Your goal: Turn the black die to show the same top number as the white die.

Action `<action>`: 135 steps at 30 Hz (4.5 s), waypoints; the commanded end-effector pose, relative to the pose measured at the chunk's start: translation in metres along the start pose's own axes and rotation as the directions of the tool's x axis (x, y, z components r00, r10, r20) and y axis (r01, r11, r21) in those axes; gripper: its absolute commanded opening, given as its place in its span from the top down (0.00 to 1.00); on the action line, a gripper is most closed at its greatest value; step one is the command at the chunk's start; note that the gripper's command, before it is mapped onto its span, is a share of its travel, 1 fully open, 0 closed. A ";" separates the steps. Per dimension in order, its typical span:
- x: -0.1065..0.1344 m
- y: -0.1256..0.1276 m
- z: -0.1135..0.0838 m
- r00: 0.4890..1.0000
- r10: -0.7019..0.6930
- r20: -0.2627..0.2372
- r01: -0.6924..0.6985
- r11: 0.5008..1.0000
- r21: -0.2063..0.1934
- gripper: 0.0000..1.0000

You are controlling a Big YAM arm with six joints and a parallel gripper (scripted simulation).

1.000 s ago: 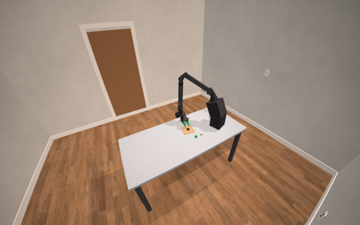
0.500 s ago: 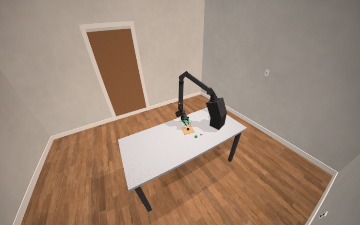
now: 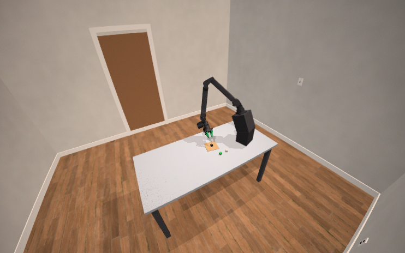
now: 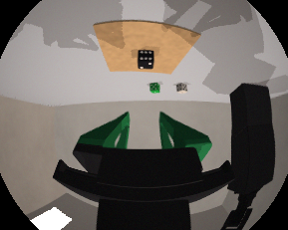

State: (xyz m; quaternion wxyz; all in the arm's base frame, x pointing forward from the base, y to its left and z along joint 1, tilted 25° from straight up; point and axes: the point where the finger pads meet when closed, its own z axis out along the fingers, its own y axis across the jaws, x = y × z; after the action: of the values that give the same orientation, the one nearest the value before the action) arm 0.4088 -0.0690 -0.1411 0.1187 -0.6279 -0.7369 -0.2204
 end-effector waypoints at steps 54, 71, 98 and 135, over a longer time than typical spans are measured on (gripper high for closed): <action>0.030 0.006 0.018 0.592 -0.366 0.718 0.241 0.931 0.276 0.00; 0.024 0.006 0.021 0.400 -0.775 0.489 0.501 0.632 0.592 0.00; 0.014 0.008 0.024 -0.106 -0.988 -0.112 0.634 -0.154 0.758 0.00; 0.000 0.005 0.030 -0.616 -0.293 -0.731 0.188 -0.956 0.225 0.00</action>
State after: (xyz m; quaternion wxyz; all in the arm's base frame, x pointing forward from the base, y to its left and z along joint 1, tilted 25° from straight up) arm 0.4126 -0.0491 -0.1620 0.0240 0.5593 -0.8005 0.2140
